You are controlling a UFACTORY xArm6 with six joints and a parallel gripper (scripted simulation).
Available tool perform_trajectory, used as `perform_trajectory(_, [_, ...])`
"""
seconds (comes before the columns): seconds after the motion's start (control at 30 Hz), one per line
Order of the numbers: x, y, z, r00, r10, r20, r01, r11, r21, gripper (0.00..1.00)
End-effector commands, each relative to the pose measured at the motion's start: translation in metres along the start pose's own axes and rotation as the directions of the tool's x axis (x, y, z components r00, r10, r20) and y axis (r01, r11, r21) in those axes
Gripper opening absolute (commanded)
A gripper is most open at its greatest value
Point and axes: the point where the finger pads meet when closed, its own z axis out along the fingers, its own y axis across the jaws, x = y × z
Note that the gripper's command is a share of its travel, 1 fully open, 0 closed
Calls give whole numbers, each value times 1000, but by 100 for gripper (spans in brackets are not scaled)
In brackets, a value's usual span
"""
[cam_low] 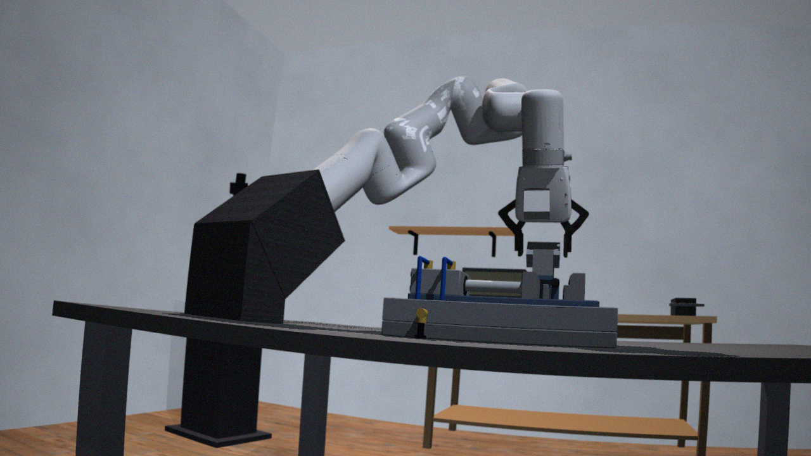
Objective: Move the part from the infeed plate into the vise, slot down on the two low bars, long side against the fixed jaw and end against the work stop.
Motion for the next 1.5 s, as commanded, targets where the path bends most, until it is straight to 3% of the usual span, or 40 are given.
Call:
perform_trajectory(0.0, [1,-1,-1,997,-1,73,1,1000,-1,89])
perform_trajectory(0.8, [3,-1,0,959,-1,284,1,1000,-1,89])
perform_trajectory(1.47, [4,-1,0,927,-1,375,1,1000,-1,89])
